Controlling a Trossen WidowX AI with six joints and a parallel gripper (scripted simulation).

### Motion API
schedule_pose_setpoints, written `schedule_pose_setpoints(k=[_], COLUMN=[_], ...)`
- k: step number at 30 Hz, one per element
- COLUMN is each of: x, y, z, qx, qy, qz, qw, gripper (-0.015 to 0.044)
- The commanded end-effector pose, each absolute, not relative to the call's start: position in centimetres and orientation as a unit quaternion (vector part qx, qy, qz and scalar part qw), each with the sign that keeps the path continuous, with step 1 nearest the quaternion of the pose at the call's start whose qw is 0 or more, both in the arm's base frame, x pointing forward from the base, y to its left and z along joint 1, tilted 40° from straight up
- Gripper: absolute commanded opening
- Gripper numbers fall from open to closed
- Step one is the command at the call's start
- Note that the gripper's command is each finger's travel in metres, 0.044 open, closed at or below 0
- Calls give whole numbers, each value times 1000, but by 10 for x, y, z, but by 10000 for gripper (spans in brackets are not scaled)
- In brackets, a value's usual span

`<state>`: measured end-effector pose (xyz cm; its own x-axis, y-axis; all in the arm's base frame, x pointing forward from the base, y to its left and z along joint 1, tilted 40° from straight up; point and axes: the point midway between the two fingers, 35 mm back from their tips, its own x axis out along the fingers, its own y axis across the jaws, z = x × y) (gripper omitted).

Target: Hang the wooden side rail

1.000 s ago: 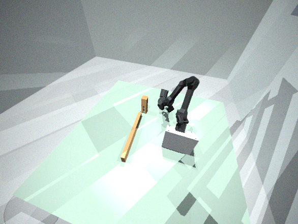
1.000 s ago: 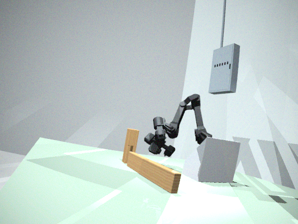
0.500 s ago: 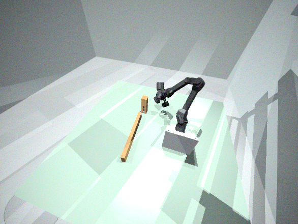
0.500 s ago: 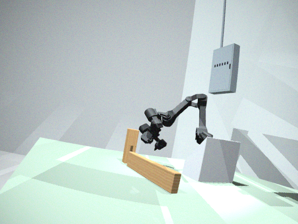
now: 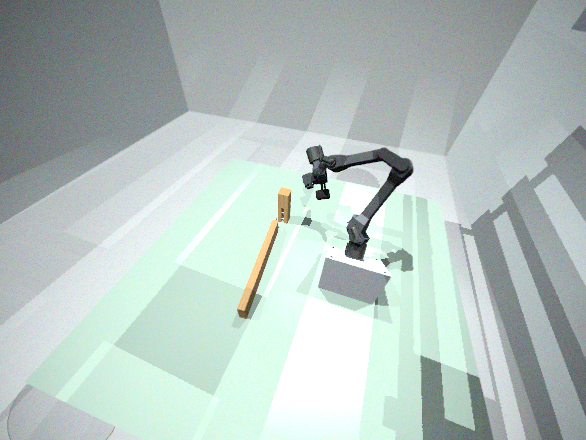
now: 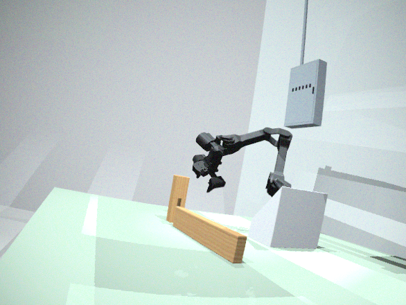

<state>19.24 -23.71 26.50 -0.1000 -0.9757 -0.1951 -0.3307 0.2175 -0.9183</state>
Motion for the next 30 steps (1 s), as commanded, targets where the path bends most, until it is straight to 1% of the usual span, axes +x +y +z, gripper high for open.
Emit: schedule_pose_setpoints(k=[1,10,21,26,27,30], x=[167,135,82,82,103,118], y=[-192,-169,-145,-145,-153,-154], z=[307,322,335,335,329,321], qx=[-453,-412,-355,-355,-376,-326], qy=[588,573,564,564,570,529], qz=[-376,-374,-375,-375,-374,-418], qw=[554,601,644,644,627,663], gripper=[440,440,440,440,440,440])
